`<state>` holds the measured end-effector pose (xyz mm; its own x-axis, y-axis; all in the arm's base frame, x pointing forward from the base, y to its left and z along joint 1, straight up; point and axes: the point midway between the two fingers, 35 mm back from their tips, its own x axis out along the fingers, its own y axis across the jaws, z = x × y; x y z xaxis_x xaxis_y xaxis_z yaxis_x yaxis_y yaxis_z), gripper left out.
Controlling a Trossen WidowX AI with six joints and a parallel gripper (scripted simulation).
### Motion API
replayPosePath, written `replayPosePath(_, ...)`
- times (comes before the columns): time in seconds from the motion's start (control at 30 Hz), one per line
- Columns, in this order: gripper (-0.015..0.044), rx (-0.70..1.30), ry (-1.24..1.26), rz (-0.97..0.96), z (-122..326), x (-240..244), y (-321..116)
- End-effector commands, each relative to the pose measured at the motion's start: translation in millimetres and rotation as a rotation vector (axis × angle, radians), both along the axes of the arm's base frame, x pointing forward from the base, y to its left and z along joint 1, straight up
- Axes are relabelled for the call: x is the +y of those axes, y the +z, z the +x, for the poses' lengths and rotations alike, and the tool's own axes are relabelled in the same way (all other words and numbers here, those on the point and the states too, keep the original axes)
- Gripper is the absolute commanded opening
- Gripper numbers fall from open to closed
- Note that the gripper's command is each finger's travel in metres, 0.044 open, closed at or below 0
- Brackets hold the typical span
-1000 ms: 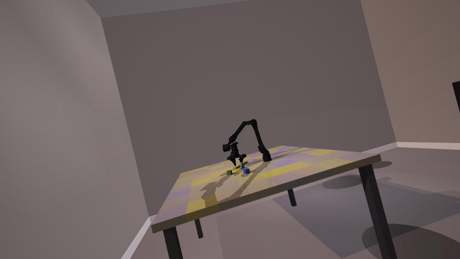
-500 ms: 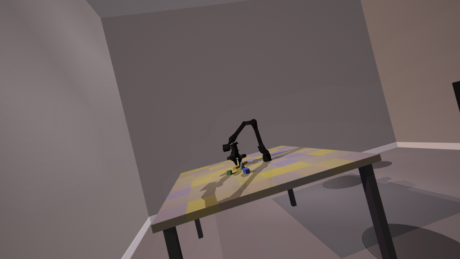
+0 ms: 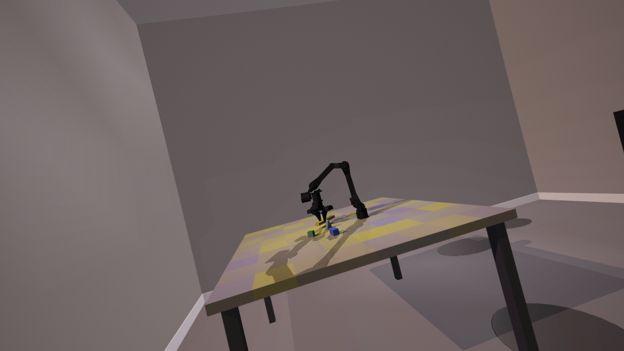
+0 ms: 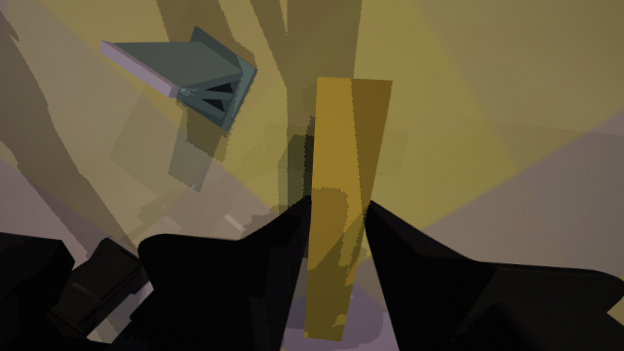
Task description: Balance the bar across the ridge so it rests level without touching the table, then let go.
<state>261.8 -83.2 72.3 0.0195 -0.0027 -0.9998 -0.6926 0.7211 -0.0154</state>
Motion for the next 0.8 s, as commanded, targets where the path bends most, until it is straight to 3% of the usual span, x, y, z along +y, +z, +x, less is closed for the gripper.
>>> replayPosePath(0.0, 0.0000, -0.011, 0.001, -0.005, 2.9, -1.1, 13.0)
replayPosePath(0.77, 0.0000, -0.007, 0.003, -0.006, -2.6, 0.4, 70.7)
